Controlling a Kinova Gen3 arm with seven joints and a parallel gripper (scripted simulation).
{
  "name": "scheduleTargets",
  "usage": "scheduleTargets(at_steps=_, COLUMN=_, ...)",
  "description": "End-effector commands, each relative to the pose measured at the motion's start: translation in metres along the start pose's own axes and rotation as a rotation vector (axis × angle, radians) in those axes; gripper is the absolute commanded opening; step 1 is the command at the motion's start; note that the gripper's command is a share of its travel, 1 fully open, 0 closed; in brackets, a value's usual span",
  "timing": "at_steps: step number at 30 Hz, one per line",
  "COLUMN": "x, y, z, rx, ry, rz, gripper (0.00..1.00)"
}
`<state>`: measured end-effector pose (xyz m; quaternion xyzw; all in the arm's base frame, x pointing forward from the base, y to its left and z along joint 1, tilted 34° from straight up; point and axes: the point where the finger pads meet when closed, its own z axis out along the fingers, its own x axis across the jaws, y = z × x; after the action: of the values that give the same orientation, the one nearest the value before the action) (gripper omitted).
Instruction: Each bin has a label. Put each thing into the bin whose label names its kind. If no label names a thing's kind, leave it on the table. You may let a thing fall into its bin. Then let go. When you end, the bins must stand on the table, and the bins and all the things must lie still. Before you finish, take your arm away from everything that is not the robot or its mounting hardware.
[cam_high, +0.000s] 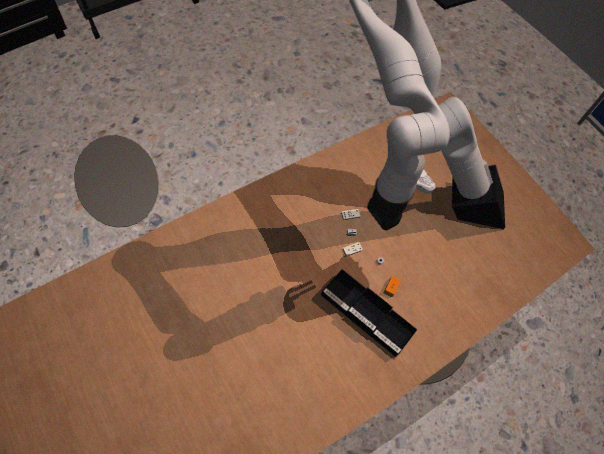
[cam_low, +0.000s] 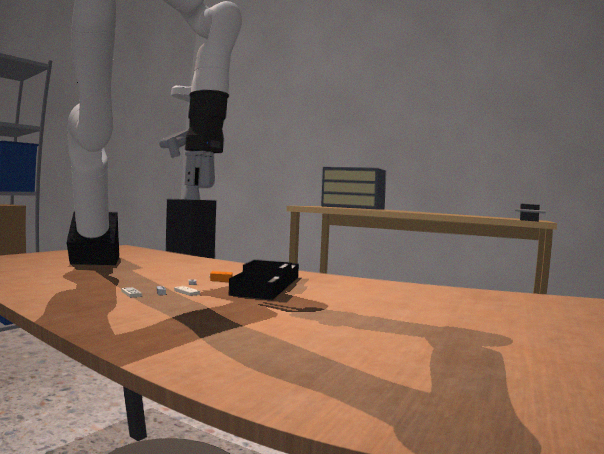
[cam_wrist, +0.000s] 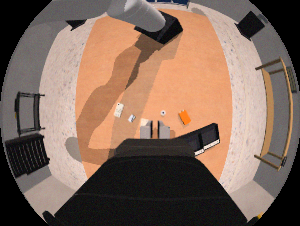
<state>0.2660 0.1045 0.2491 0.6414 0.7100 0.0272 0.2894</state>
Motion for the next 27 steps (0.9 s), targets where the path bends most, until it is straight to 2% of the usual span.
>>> scheduleTargets(at_steps=1, x=0.000, y=0.001, z=-0.001, rx=-0.005, ry=0.005, rz=-0.004, gripper=0.31)
scheduleTargets(at_steps=4, x=0.000, y=0.001, z=-0.001, rx=-0.005, ry=0.005, rz=-0.004, gripper=0.31)
scheduleTargets(at_steps=12, x=0.018, y=0.052, z=0.043, rx=-0.010, ry=0.008, rz=0.407, gripper=0.31)
scheduleTargets(at_steps=14, x=0.018, y=0.052, z=0.043, rx=-0.010, ry=0.008, rz=0.407, gripper=0.31)
scheduleTargets(at_steps=27, x=0.046, y=0.127, z=0.115, rx=-0.002, ry=0.017, rz=1.041, gripper=0.31)
